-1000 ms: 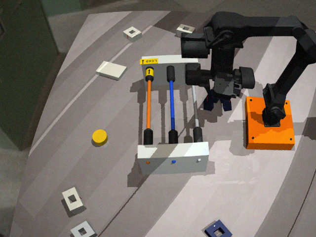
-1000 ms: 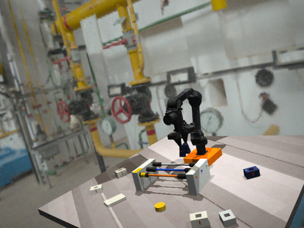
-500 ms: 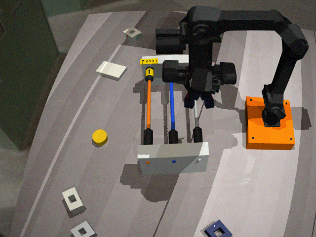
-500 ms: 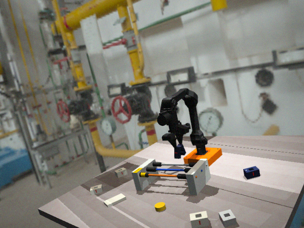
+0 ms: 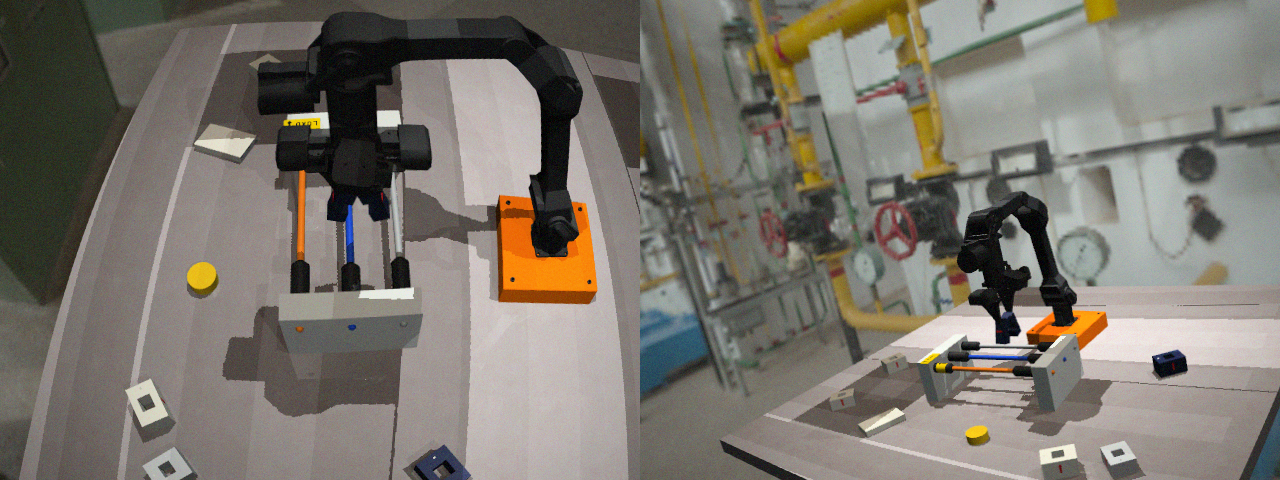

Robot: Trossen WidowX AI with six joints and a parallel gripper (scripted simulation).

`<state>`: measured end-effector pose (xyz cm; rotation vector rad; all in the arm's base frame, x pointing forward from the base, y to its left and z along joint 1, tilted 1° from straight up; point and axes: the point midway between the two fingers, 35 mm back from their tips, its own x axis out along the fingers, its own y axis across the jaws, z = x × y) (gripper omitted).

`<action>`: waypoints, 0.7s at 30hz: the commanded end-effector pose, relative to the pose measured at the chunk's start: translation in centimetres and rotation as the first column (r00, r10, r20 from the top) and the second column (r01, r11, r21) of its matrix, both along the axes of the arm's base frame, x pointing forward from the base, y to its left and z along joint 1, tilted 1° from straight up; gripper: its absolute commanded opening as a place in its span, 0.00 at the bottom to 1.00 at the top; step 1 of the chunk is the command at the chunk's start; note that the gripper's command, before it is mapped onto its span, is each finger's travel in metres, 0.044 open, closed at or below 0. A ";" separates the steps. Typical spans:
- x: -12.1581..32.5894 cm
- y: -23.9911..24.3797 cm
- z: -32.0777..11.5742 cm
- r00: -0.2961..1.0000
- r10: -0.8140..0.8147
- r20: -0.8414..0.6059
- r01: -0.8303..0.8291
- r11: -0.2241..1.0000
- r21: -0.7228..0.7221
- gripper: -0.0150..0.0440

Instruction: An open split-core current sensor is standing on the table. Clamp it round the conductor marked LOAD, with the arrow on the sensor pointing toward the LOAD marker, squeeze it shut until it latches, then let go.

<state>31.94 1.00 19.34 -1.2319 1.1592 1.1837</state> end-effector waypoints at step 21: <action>8.2 0.7 -2.0 0.999 0.040 0.007 -0.040 0.999 0.004 0.25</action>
